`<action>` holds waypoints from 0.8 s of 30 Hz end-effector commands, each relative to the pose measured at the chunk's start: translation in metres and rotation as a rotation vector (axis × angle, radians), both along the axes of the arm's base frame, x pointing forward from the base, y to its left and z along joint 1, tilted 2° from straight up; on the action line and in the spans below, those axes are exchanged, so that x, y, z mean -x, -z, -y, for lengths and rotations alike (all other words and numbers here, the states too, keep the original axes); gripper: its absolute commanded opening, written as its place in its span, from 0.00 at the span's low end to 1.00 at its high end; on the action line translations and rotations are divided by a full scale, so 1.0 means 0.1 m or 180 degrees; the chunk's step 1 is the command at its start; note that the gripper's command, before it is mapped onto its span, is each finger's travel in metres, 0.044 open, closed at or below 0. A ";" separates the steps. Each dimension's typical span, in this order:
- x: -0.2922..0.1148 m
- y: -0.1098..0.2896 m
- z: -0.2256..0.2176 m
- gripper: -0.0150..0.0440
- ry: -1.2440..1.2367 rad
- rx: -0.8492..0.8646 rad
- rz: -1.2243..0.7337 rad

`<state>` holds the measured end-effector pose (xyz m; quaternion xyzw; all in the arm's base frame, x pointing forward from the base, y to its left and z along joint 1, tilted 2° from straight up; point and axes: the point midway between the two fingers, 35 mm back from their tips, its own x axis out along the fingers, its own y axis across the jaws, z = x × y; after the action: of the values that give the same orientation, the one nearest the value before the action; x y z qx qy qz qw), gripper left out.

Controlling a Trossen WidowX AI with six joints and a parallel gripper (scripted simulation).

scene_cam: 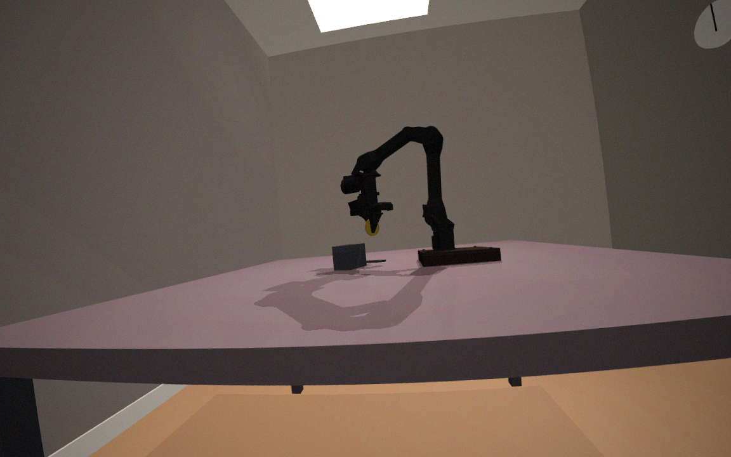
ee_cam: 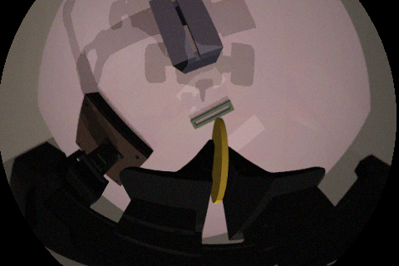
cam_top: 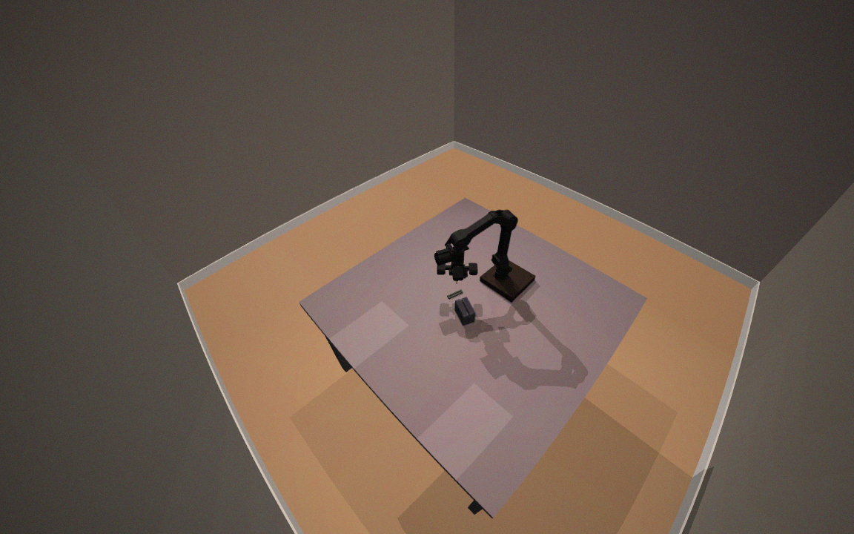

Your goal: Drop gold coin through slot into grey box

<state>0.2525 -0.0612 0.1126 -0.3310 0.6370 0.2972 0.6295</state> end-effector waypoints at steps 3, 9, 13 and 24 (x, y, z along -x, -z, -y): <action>0.02 0.01 -0.01 0.25 -0.0627 0.0000 -0.0041; 0.03 0.00 -0.02 0.25 -0.1215 0.0005 -0.0068; 0.03 0.00 -0.02 0.25 -0.1233 0.0005 -0.0069; -0.09 0.00 -0.20 0.25 -0.1235 -0.0001 -0.0063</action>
<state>0.2562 -0.0464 0.1097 -0.4429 0.5695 0.4192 0.5512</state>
